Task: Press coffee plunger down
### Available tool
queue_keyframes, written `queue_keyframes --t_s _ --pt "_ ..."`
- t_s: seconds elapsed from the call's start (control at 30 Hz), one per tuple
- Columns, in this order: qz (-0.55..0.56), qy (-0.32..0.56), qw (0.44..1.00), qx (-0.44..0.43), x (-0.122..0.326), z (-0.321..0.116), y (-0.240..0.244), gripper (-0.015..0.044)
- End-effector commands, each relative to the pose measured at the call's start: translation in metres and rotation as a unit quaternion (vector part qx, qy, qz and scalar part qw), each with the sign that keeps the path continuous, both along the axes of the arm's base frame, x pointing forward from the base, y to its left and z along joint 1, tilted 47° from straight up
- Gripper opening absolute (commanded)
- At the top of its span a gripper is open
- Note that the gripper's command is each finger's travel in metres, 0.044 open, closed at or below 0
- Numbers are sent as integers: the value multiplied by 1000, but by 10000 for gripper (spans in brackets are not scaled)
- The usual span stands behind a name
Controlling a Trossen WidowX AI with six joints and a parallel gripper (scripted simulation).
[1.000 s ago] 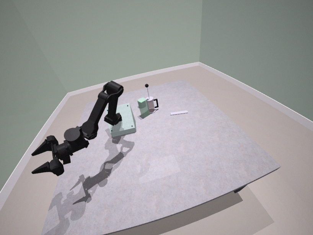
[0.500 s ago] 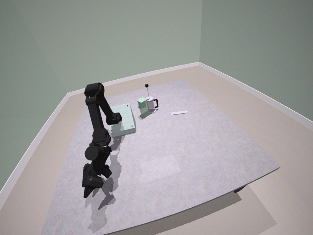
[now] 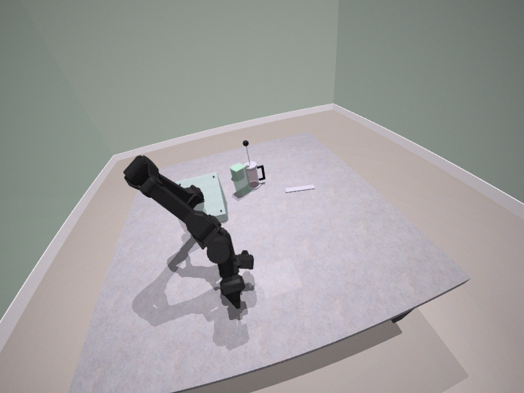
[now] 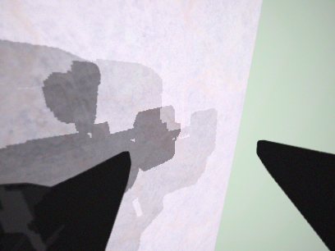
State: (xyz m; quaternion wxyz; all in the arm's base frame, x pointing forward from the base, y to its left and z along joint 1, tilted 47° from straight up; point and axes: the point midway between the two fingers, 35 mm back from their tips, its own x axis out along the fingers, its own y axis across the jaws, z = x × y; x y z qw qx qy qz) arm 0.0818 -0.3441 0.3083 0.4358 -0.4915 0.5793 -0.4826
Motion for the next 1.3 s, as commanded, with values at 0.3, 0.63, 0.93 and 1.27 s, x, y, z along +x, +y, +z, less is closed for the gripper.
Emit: queue_keyframes --t_s 0.3,0.63,0.93,1.27 --pt "223 -130 956 137 189 -73 87 440" --pt "339 -172 889 254 271 -127 220 440" --pt "416 -161 821 358 286 -178 375 440" --pt "474 -122 760 429 224 -224 522 440"
